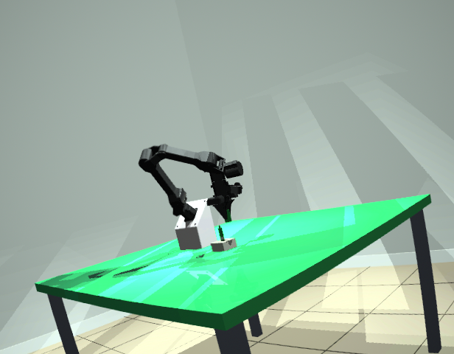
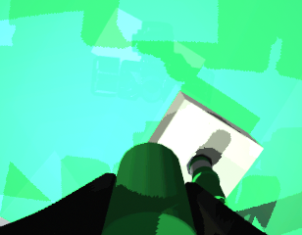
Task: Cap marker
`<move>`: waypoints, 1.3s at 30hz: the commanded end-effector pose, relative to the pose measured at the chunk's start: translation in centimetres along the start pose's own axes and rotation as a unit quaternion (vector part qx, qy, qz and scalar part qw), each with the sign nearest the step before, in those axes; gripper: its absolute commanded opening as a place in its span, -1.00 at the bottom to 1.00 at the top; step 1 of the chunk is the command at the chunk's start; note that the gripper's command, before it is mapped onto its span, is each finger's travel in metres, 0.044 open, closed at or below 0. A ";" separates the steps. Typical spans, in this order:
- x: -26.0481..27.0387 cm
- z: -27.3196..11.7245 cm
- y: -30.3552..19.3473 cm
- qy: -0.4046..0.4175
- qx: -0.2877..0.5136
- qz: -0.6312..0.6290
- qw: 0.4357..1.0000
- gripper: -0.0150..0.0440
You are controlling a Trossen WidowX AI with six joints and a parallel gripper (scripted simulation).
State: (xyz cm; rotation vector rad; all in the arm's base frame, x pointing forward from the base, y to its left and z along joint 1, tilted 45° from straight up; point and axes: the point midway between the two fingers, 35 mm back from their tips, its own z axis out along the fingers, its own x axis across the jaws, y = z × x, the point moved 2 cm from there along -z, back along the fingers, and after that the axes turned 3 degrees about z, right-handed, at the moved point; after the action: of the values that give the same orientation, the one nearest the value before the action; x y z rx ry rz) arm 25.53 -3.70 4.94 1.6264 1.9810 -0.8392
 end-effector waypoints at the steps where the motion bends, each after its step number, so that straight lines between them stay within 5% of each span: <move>1: -1.1 -0.4 -0.5 -0.002 0.001 -0.002 1.000 -0.49; 15: -4.0 -1.7 -2.3 -0.003 0.002 -0.002 1.000 -0.49; 39: -4.0 1.3 -2.2 -0.003 0.002 -0.002 1.000 -0.49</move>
State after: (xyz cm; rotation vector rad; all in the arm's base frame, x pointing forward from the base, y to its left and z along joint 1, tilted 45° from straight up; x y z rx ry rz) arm 24.27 -7.31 7.40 1.6249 1.9780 -0.8399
